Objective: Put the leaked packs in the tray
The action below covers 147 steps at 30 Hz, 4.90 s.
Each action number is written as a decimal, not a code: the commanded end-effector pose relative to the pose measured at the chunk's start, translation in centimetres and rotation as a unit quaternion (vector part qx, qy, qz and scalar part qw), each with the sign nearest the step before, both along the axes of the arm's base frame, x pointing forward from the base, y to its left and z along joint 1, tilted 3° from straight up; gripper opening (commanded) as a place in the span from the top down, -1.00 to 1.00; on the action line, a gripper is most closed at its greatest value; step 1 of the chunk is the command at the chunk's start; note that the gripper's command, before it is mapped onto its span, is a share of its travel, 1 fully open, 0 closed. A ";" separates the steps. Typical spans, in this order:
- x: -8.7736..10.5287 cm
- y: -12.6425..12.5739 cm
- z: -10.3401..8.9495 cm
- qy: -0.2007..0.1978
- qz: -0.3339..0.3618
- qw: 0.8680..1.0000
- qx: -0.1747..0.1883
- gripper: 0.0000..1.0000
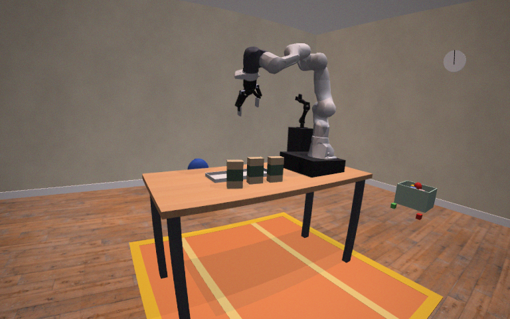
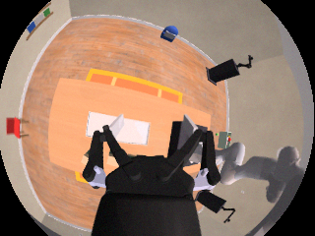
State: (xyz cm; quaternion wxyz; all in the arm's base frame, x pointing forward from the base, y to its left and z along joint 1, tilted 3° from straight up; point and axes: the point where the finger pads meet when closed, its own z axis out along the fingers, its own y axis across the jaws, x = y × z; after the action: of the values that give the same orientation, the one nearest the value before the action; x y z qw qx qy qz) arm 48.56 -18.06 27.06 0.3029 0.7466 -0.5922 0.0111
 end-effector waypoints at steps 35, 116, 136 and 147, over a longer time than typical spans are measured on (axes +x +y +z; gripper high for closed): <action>3.5 7.5 5.1 -0.034 0.100 0.985 0.137 -1.00; -4.9 24.2 -18.9 -0.004 0.501 0.803 0.323 -1.00; -4.9 24.2 -18.9 -0.004 0.501 0.803 0.323 -1.00; -4.9 24.2 -18.9 -0.004 0.501 0.803 0.323 -0.07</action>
State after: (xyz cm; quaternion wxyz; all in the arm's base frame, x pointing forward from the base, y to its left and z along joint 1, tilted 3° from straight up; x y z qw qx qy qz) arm 43.61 6.18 8.11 -0.0050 0.9937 -0.1084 -0.0288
